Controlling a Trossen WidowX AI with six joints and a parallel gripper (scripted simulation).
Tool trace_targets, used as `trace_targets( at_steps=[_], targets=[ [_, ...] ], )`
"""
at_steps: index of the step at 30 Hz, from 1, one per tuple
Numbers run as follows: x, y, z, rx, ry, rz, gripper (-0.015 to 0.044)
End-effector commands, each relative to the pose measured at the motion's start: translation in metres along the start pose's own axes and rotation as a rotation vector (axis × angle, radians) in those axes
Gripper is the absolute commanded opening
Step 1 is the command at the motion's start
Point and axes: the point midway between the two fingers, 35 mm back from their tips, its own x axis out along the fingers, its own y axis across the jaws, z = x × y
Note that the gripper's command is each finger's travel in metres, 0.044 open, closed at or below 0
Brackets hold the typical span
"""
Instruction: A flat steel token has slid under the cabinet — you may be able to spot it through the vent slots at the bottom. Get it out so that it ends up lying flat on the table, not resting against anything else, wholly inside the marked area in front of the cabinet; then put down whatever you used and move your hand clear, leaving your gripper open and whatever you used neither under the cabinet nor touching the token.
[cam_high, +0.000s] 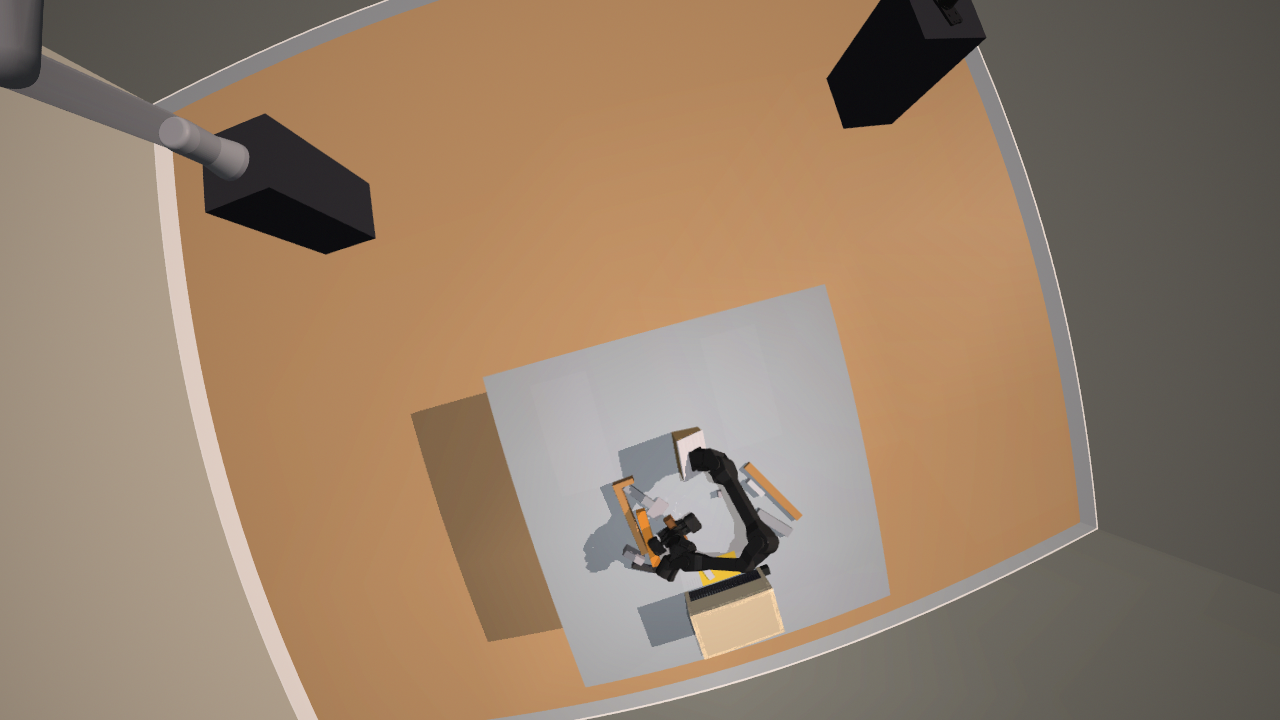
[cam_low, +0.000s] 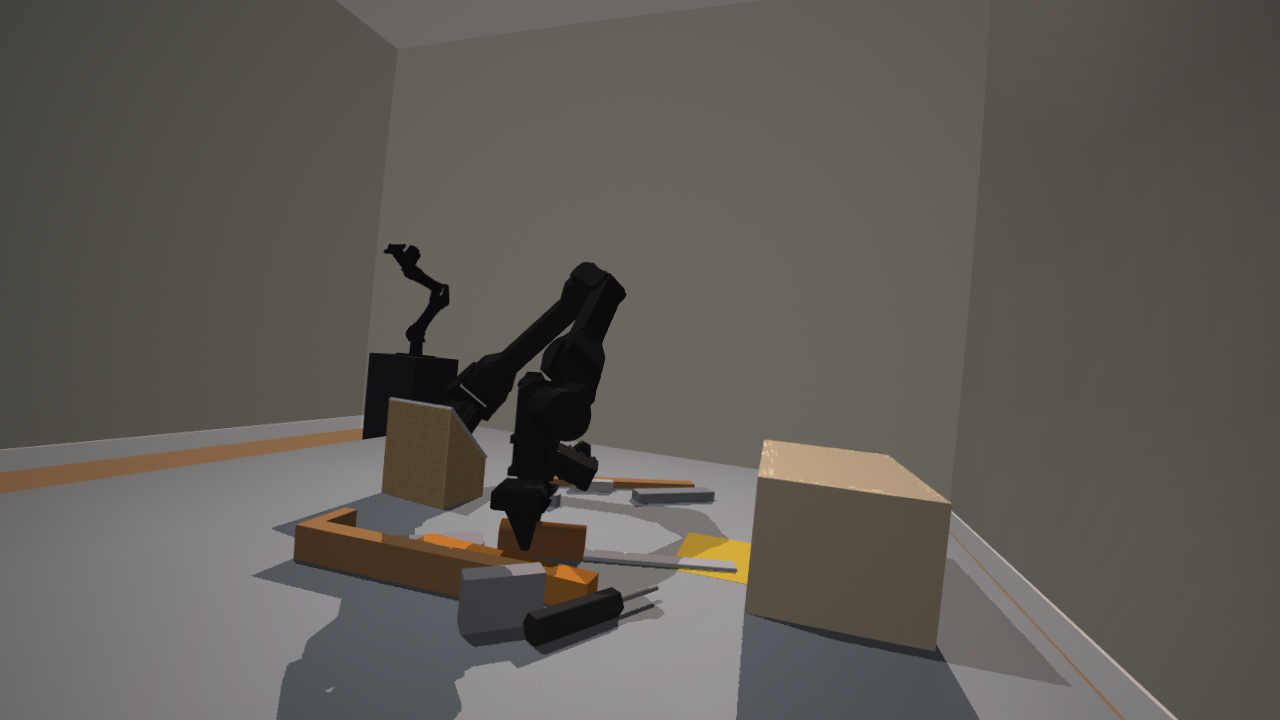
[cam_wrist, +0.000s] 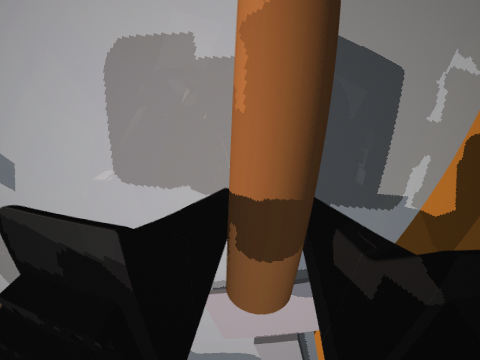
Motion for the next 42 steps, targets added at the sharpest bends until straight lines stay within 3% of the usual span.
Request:
trace_targets(
  at_steps=[1, 42],
  targets=[
    [-0.002, -0.006, 0.0, -0.017, 0.002, -0.006, 0.0],
    [-0.004, -0.036, 0.001, -0.059, 0.003, -0.007, 0.0]
  ],
)
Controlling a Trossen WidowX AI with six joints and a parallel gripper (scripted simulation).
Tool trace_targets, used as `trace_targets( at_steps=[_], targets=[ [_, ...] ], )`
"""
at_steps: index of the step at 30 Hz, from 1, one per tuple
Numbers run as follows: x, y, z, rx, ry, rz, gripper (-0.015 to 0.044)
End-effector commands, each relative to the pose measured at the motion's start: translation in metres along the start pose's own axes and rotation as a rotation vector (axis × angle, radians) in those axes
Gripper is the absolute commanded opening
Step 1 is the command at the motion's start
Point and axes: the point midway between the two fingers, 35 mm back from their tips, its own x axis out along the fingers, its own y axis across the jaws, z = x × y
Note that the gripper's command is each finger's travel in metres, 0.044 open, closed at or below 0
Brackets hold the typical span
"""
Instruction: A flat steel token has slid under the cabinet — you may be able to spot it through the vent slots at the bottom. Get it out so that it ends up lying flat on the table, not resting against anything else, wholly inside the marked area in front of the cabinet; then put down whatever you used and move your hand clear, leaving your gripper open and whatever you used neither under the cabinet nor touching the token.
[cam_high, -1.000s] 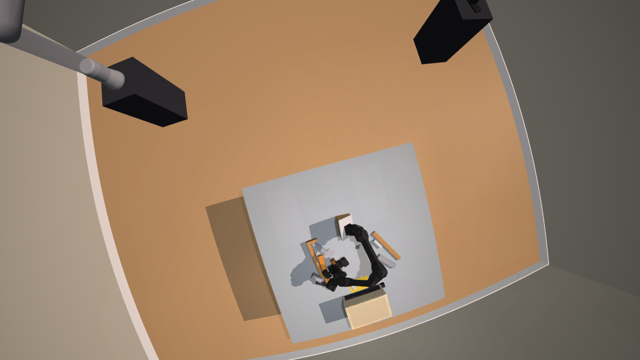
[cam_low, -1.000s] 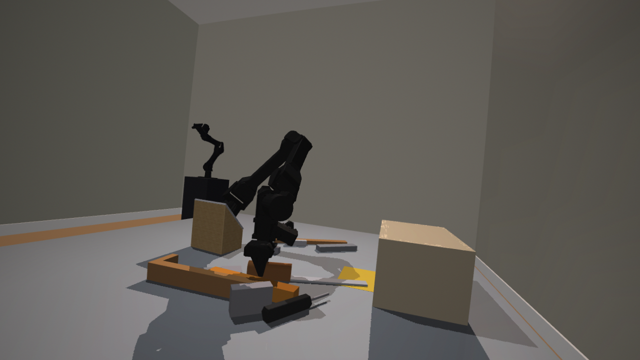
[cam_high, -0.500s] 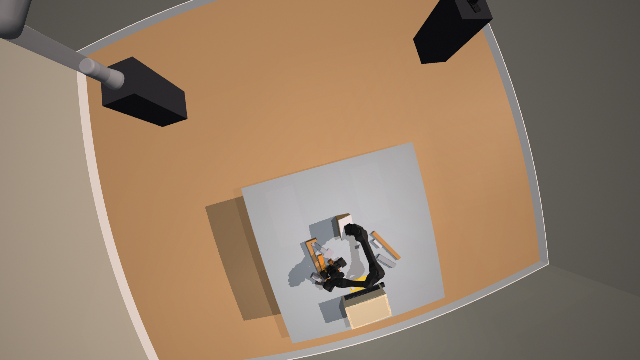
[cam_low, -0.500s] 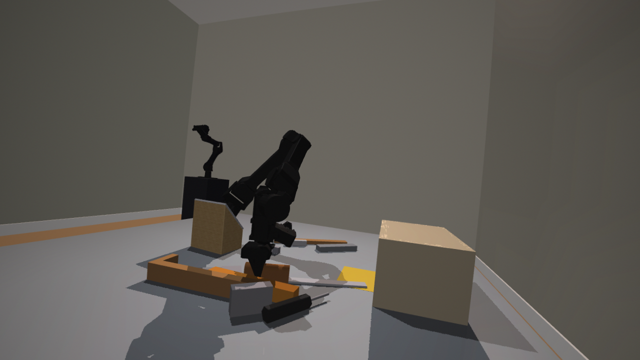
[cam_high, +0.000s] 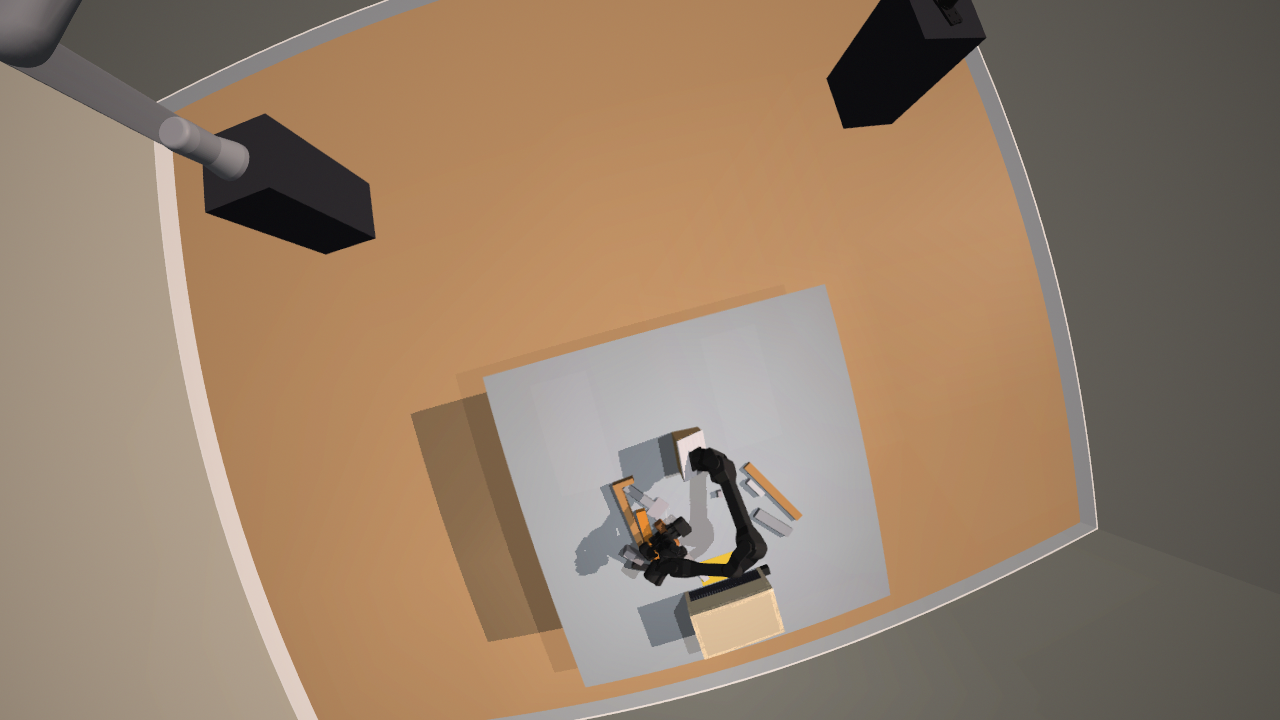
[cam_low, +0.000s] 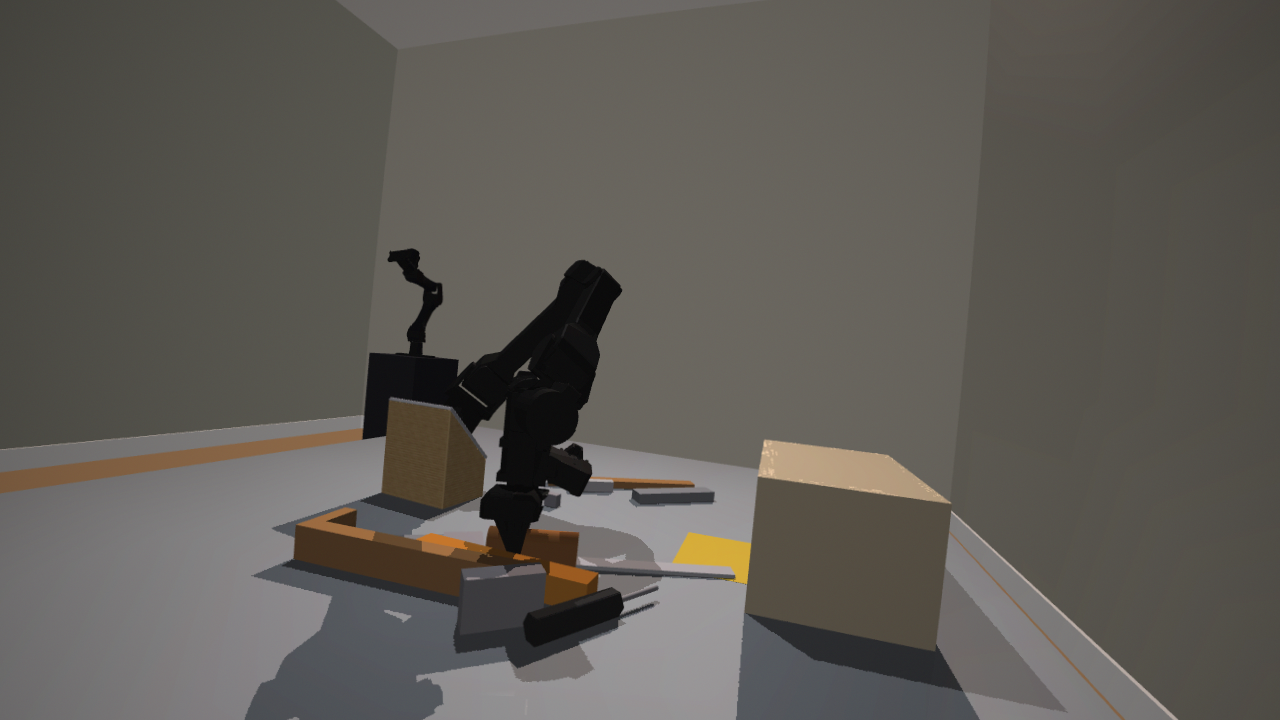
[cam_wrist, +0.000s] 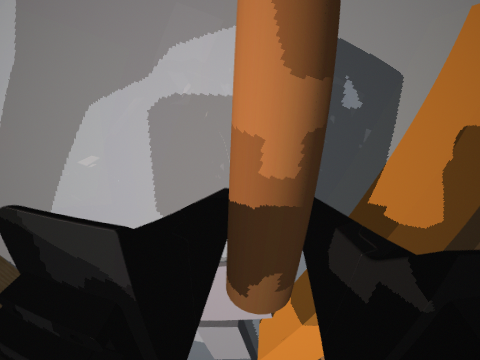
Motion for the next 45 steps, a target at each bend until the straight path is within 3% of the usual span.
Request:
trace_targets(
  at_steps=[1, 7, 14, 19, 22, 39, 43, 45],
  targets=[
    [-0.0011, -0.0003, 0.0085, -0.002, -0.002, -0.004, 0.0],
    [-0.0009, 0.0022, 0.0183, 0.002, -0.003, -0.004, 0.0],
    [0.0007, 0.0032, 0.0139, 0.0, -0.001, 0.002, 0.0184],
    [0.0005, 0.0031, 0.014, 0.0, -0.001, 0.001, 0.02],
    [0.0004, 0.0031, 0.014, 0.0, -0.003, -0.004, 0.027],
    [0.005, 0.0034, 0.01, -0.001, -0.003, -0.004, 0.027],
    [0.0022, 0.0016, 0.0134, -0.008, -0.005, -0.008, 0.0165],
    [0.0022, 0.0016, 0.0134, -0.008, -0.005, -0.008, 0.0151]
  ],
)
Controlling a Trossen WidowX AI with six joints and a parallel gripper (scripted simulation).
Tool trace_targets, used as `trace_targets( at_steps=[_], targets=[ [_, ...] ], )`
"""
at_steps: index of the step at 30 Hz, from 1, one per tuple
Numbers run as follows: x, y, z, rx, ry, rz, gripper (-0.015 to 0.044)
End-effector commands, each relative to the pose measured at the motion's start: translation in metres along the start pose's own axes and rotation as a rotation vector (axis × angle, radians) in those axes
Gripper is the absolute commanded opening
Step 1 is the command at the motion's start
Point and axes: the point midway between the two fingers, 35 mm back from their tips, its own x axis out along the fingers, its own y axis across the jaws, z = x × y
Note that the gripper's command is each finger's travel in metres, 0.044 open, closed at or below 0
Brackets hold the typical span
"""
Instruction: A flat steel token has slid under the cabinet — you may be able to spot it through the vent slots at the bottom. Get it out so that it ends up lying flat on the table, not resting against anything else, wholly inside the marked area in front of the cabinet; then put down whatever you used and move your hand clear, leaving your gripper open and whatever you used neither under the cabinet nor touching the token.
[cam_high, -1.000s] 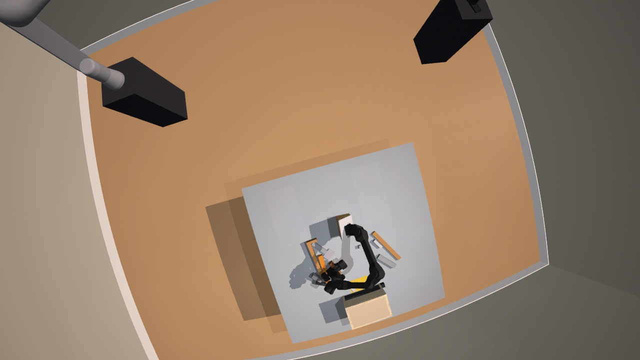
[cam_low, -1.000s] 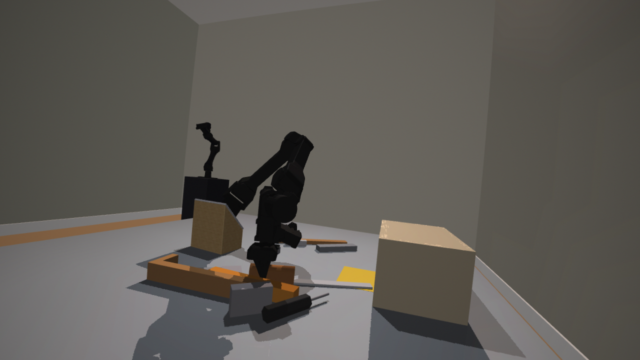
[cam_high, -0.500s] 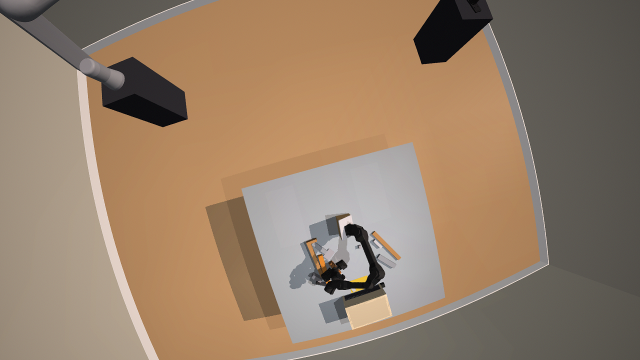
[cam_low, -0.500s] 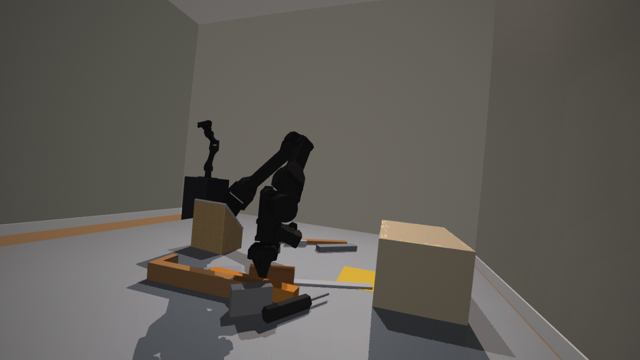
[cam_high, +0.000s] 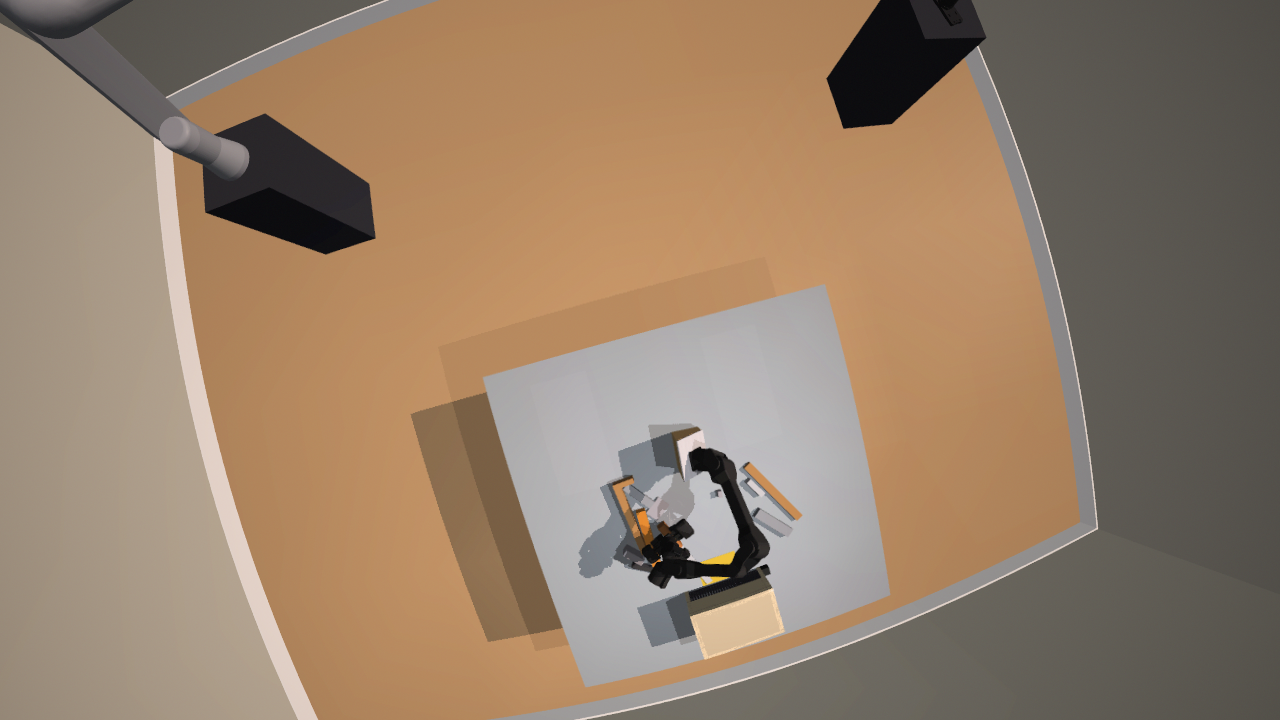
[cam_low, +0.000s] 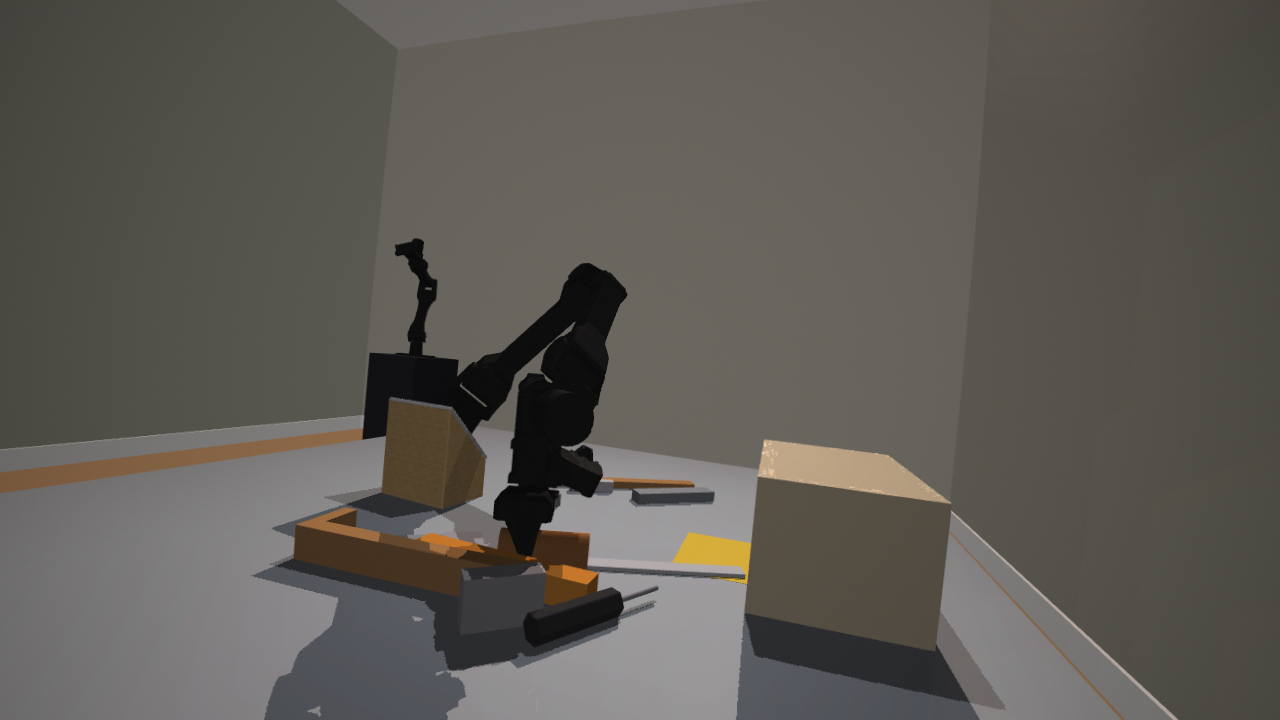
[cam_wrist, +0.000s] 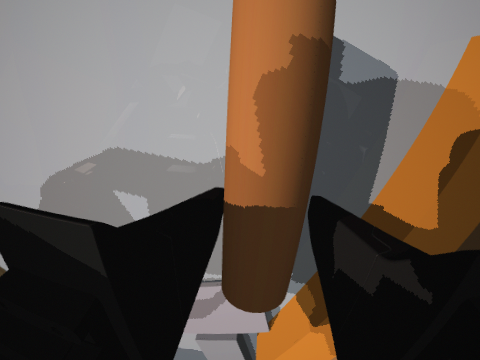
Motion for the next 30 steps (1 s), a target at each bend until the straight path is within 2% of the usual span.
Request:
trace_targets(
  at_steps=[1, 7, 11, 21, 30],
  targets=[
    [0.0, 0.0, 0.0, 0.0, 0.0, 0.0, 0.0145],
    [0.0, 0.0, 0.0, 0.0, 0.0, 0.0, 0.0105],
    [0.0, 0.0, 0.0, 0.0, 0.0, 0.0, 0.0],
    [-0.002, 0.0, -0.012, 0.001, 0.002, 0.001, 0.0],
    [-0.002, -0.001, 0.001, 0.003, 0.002, 0.002, 0.0]
  ],
)
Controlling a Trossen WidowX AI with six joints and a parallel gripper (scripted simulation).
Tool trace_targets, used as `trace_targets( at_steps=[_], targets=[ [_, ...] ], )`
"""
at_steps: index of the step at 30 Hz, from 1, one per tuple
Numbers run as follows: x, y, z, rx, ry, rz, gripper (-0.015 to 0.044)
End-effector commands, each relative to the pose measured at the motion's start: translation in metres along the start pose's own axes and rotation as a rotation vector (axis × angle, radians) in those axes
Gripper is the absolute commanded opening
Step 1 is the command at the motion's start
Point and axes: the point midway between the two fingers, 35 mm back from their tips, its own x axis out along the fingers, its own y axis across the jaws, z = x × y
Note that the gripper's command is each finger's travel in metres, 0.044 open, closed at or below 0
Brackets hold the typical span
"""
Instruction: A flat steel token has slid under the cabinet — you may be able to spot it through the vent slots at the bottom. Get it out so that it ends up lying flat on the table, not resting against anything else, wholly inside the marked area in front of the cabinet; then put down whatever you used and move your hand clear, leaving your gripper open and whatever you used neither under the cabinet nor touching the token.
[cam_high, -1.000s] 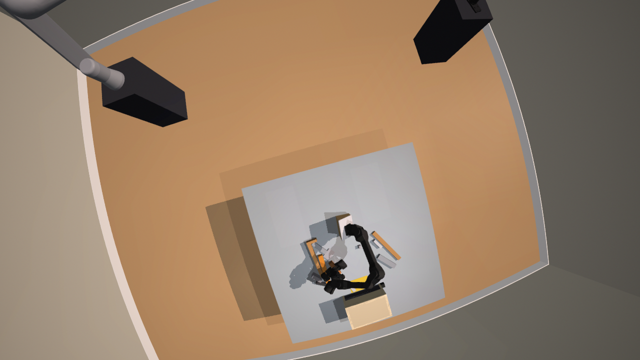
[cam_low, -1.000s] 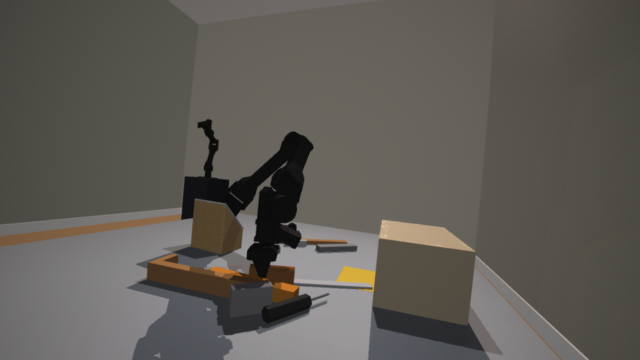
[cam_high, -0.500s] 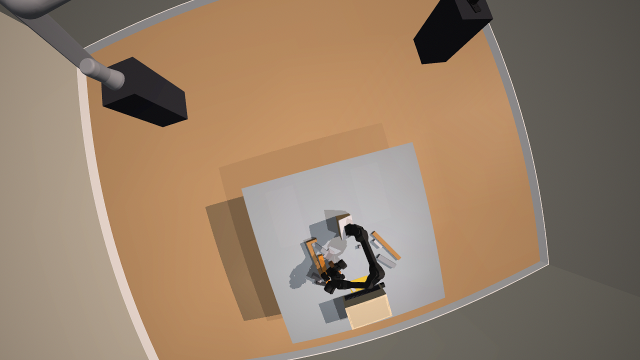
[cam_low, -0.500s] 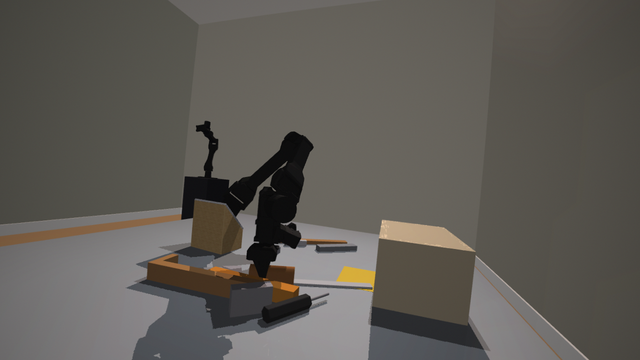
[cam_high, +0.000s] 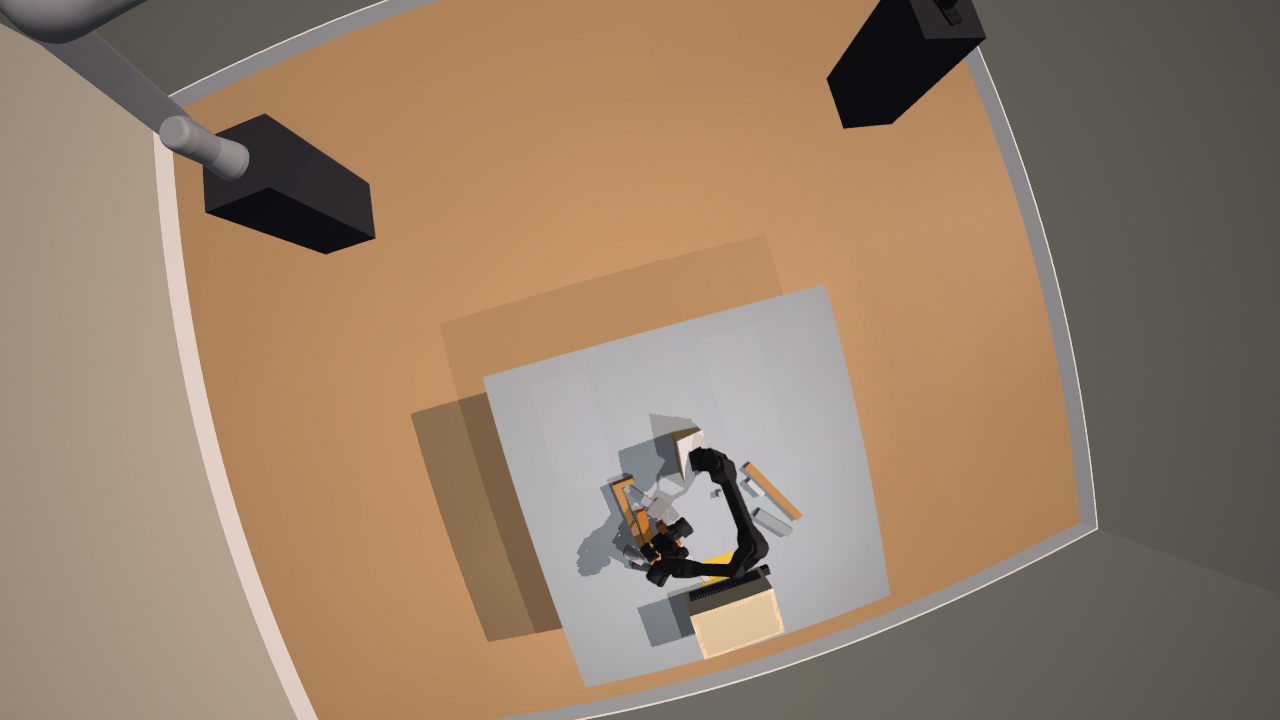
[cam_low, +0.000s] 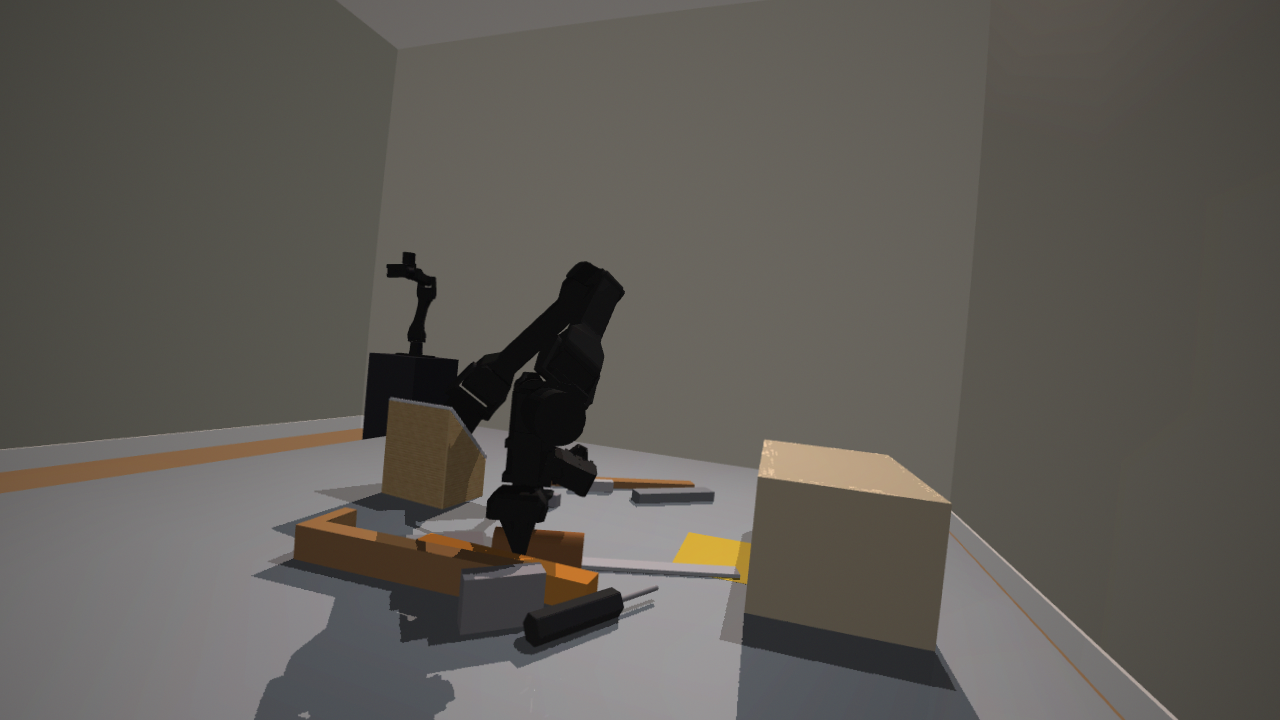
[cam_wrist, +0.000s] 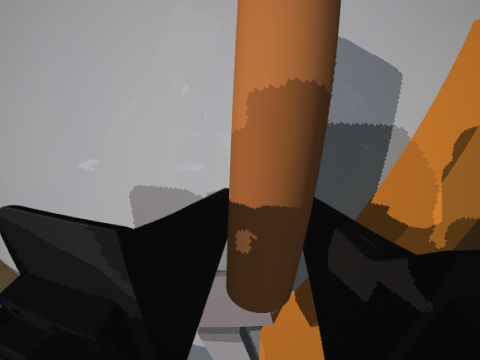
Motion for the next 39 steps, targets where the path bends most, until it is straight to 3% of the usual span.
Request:
trace_targets(
  at_steps=[1, 39],
  targets=[
    [-0.001, -0.001, 0.01, -0.002, -0.001, -0.003, 0.0],
    [0.001, -0.001, 0.079, -0.003, -0.004, 0.0, 0.0]
  ],
)
